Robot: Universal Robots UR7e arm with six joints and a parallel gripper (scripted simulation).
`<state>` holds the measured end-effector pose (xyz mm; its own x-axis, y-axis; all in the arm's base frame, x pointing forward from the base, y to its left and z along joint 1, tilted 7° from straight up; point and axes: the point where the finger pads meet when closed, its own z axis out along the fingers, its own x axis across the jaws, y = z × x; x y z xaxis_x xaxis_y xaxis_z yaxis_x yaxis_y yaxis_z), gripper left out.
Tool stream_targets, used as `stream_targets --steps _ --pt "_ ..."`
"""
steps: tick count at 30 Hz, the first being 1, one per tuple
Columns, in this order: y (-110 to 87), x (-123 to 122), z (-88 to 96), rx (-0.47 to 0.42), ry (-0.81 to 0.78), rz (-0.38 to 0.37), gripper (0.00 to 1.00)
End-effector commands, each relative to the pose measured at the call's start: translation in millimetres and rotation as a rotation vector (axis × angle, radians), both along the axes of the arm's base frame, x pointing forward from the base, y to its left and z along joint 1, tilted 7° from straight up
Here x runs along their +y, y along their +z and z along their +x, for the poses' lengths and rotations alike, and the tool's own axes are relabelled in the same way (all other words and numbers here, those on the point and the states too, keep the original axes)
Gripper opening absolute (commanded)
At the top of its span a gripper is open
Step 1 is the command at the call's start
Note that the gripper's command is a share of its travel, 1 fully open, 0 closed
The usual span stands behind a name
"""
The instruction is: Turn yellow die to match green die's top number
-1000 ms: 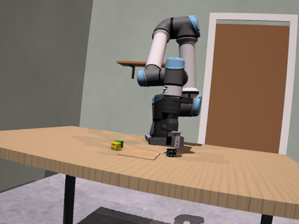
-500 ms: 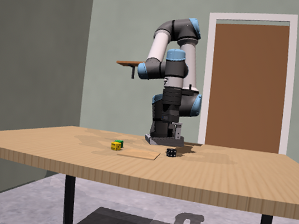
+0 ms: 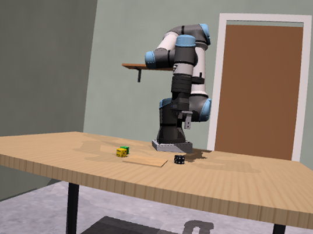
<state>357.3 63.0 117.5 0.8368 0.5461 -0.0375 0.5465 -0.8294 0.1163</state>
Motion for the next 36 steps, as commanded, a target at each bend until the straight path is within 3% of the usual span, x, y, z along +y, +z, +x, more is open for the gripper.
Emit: stream_targets --steps 1,14,21,23,36 --pt "6.1 1 -0.7 0.002 0.0 0.0 1.0" --pt "6.5 -3 0.3 0.003 0.006 0.0 1.0" --pt "10.0 -36 7.8 0.01 0.06 0.001 1.0" --pt "10.0 -36 7.8 0.01 0.06 0.001 1.0" --pt "20.7 -147 12.1 0.03 0.233 -0.003 1.0"
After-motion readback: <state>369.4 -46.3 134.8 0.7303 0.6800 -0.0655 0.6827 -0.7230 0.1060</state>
